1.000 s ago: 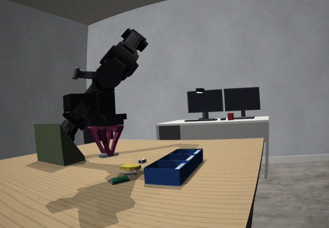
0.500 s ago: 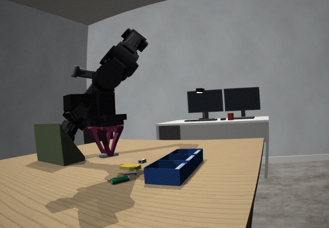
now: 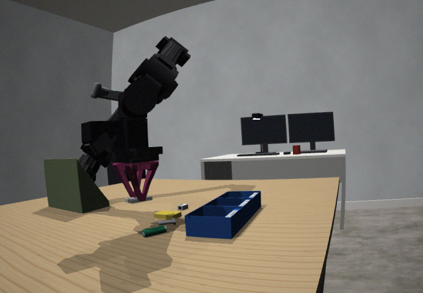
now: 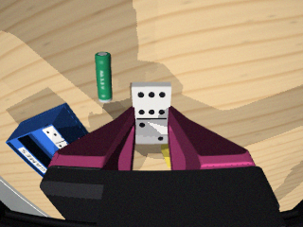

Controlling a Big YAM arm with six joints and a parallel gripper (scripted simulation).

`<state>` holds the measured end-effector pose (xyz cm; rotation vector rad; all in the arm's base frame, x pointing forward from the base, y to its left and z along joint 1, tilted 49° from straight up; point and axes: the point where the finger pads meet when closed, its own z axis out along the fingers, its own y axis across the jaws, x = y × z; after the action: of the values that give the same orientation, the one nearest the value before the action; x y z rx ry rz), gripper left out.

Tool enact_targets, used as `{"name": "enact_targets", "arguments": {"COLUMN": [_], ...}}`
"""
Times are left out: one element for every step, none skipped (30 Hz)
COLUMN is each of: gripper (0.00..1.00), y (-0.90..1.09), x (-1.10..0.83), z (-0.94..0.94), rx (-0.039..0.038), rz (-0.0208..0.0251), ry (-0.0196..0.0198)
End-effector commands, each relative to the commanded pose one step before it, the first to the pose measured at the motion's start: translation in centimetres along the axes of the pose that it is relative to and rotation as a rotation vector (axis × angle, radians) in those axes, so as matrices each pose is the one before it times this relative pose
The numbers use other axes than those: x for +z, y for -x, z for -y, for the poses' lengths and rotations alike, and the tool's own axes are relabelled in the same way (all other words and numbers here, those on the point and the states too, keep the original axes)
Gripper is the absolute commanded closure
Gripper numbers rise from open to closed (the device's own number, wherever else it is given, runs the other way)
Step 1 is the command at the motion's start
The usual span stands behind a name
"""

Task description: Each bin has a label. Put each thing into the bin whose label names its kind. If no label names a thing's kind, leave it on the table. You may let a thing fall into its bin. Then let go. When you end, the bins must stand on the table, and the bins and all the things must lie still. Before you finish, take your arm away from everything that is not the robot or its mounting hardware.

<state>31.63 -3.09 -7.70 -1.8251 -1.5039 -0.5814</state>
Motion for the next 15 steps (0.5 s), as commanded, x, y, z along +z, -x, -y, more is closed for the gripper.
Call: {"name": "enact_targets", "arguments": {"gripper": [0.79, 0.79, 0.79, 0.79, 0.79, 0.79, 0.79, 0.79, 0.79, 0.79, 0.79, 0.79, 0.79, 0.79, 0.79], "y": [-0.048, -0.003, -0.007, 0.000, 0.000, -0.030, 0.003, 0.004, 0.004, 0.003, 0.004, 0.000, -0.004, -0.008, -0.007], "x": [-1.608, 0.002, 0.005, 0.000, 0.000, 0.032, -0.004, -0.004, -0.004, -0.005, -0.004, 0.000, 0.005, 0.007, 0.008], "z": [-0.374, 0.012, 0.011, 0.000, 0.000, 0.013, 0.014, 0.015, 0.015, 0.014, 0.014, 0.015, 0.015, 0.014, 0.015], "rx": [-0.00666, -0.00004, -0.00014, 0.00000, 0.00000, -0.00001, 0.00012, 0.00017, 0.00025, 0.00023, 0.00037, 0.00032, 0.00006, -0.00003, 0.00011], "rz": [0.00462, -0.00003, -0.00010, 0.00000, 0.00000, 0.00019, -0.00012, -0.00012, -0.00012, -0.00018, -0.00012, -0.00009, -0.00006, -0.00008, -0.00004], "ry": [0.03005, -0.00020, -0.00024, 0.00000, 0.00000, -0.00109, 0.00000, 0.00001, 0.00002, 0.00005, 0.00002, -0.00012, -0.00025, -0.00031, -0.00034]}}
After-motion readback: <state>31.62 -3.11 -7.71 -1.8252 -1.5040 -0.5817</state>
